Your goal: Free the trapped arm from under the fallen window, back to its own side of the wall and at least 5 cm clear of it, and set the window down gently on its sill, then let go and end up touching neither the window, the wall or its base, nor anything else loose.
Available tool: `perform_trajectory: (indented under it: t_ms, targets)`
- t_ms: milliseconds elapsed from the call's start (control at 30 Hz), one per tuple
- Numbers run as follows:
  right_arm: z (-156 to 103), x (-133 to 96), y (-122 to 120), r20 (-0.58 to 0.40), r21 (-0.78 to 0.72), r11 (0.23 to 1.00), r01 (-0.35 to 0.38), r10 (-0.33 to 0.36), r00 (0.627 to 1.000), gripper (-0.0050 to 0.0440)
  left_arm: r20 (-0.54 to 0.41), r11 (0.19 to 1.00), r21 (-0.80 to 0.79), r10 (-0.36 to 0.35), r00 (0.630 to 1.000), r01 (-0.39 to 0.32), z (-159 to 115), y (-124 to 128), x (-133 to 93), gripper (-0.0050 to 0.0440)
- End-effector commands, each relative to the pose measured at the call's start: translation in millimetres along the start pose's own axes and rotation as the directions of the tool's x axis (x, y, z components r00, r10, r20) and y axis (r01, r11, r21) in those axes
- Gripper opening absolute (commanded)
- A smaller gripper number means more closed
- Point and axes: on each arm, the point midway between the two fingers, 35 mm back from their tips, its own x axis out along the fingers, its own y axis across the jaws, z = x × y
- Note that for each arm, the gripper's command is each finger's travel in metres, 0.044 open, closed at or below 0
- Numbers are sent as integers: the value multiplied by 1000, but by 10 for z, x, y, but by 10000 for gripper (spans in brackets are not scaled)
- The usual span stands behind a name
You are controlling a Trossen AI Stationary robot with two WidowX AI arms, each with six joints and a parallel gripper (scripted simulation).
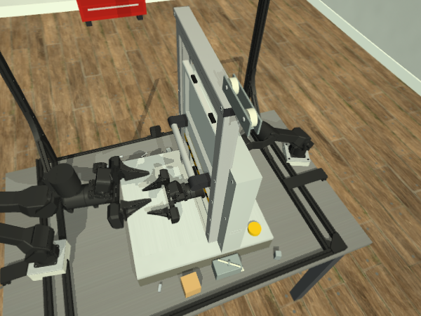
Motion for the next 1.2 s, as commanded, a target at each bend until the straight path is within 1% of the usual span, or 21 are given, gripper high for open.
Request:
perform_trajectory:
  t_ms: [0, 633, 733, 800, 867, 933, 1033, 1100, 1167]
  targets:
    - [0, 0, 0, 0, 0, 1000, 0, 0, 1000, 400, 0, 1000, 0, 0, 1000, 0, 0, 0, 0, 400]
    - [0, -1, 0, 0, 0, 1000, 0, 0, 1000, 400, 0, 1000, 2, 0, 1000, 0, -2, 0, 0, 400]
    - [4, -37, 18, -4, 0, 1000, -7, 7, 1000, 400, 0, 1000, 2, 0, 1000, 0, -2, 0, 0, 400]
    - [10, -110, 54, -12, 0, 1000, -20, 20, 1000, 400, 0, 1000, 2, 0, 1000, 0, -2, 0, 0, 400]
    - [14, -231, 108, -25, 0, 999, -42, 42, 999, 400, 0, 1000, 2, 0, 1000, 0, -2, 0, 0, 400]
    - [10, -397, 173, -43, 1, 997, -71, 71, 997, 400, 0, 1000, 2, 0, 1000, 0, -2, 0, 0, 400]
    - [-13, -704, 274, -66, 3, 992, -123, 123, 990, 400, 0, 1000, 2, 0, 1000, 0, -2, 0, 0, 400]
    - [-13, -704, 274, -66, 3, 992, -123, 123, 990, 400, 0, 1000, 2, 0, 1000, 0, -2, 0, 0, 400]
    - [-76, -908, 326, -94, 5, 988, -157, 156, 983, 400, 0, 1000, 2, 0, 1000, 0, -2, 0, 0, 400]
